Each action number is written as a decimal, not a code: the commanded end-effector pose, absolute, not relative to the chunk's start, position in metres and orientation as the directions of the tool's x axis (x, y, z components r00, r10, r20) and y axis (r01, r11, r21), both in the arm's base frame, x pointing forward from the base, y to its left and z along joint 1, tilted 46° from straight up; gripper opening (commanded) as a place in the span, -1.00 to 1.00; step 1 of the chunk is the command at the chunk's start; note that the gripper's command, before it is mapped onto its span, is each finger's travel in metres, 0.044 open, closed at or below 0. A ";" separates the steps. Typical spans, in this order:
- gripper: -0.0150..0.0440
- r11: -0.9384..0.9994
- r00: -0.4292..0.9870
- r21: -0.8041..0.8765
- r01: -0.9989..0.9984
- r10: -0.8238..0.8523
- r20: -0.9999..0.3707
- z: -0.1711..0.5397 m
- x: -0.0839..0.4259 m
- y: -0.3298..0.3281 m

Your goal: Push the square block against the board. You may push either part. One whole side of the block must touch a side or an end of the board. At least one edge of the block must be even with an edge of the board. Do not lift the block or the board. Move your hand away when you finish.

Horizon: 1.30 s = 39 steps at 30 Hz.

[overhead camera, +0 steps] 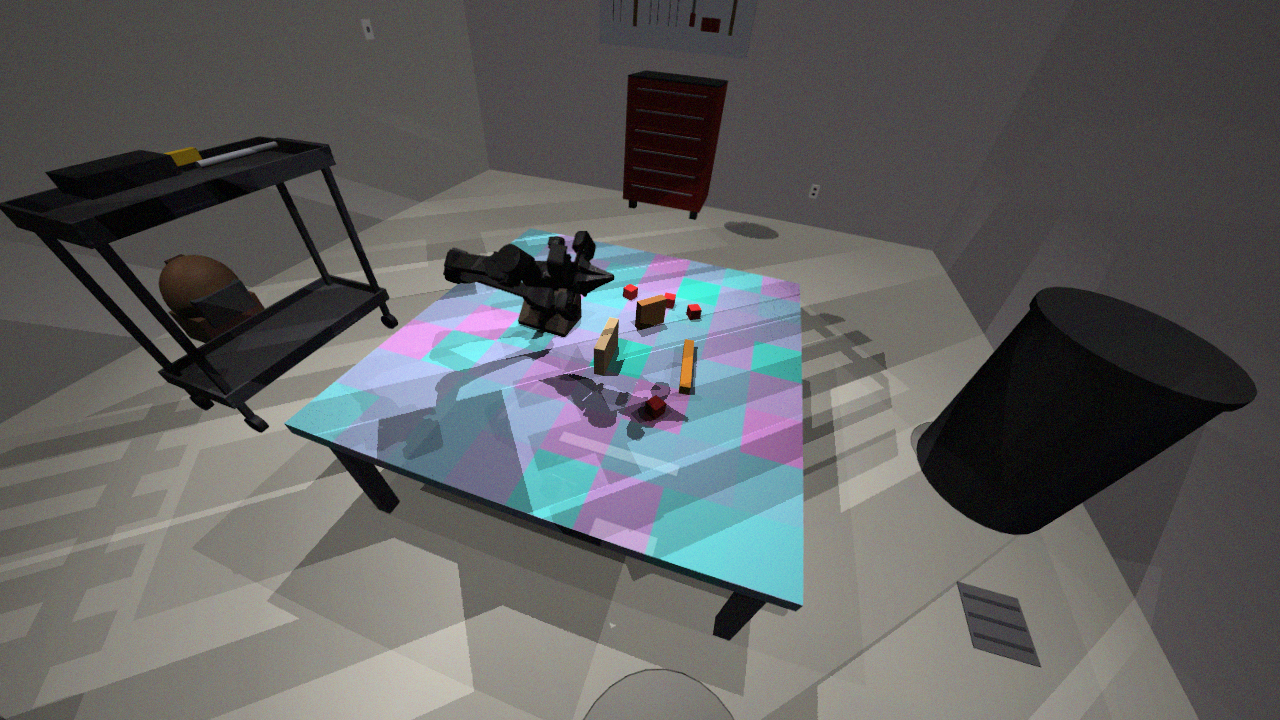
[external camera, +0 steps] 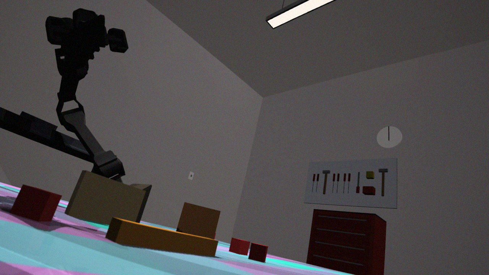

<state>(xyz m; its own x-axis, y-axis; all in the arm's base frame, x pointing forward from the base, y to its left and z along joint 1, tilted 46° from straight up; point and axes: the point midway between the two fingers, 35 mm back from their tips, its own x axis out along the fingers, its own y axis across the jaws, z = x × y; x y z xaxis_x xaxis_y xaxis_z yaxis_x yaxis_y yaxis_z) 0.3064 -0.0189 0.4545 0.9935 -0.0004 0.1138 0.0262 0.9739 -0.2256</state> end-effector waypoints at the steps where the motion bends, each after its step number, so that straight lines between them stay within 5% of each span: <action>1: -0.49 0.986 1.000 -0.167 0.021 -0.025 -0.018 0.420 0.321 -0.019; 24: -0.49 0.982 0.707 -0.095 0.166 -0.186 -0.682 0.239 0.325 -0.016; 39: -0.49 0.921 0.299 -0.323 0.216 -0.378 -0.876 0.158 0.270 -0.020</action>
<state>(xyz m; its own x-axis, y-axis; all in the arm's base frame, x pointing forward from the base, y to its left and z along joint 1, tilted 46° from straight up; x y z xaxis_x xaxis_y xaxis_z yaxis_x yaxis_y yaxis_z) 0.2848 -0.0182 0.1728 0.3935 -0.3283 -0.8587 0.2187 0.9407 -0.2594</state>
